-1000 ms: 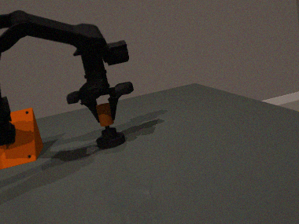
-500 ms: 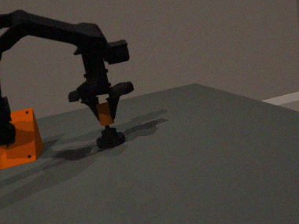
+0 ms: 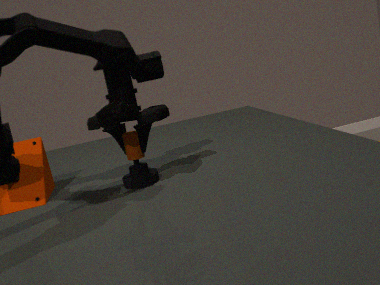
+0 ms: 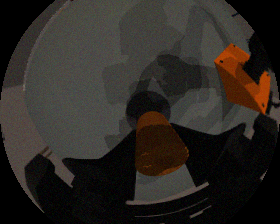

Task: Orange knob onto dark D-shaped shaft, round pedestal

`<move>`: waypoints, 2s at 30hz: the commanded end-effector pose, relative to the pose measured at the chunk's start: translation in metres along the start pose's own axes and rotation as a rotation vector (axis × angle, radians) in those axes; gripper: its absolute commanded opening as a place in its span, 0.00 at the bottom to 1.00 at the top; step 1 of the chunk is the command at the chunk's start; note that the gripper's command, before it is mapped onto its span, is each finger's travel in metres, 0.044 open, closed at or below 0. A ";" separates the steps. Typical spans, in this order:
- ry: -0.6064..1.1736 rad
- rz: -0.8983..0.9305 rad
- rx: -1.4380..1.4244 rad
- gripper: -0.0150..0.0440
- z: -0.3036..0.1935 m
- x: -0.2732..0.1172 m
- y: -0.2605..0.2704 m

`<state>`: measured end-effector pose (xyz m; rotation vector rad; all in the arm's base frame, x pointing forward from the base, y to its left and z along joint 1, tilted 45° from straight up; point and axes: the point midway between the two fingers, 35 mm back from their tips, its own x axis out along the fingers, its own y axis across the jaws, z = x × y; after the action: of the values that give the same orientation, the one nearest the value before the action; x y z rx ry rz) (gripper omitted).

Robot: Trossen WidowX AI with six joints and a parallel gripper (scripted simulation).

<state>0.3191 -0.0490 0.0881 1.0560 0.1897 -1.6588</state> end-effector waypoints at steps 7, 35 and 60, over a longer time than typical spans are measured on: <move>0.000 0.001 0.007 0.25 0.000 0.001 0.000; 0.000 0.001 0.216 0.25 0.000 0.000 0.001; 0.000 0.001 0.182 0.25 0.000 0.003 0.000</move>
<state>0.3189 -0.0509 0.0862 1.2073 0.0223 -1.7044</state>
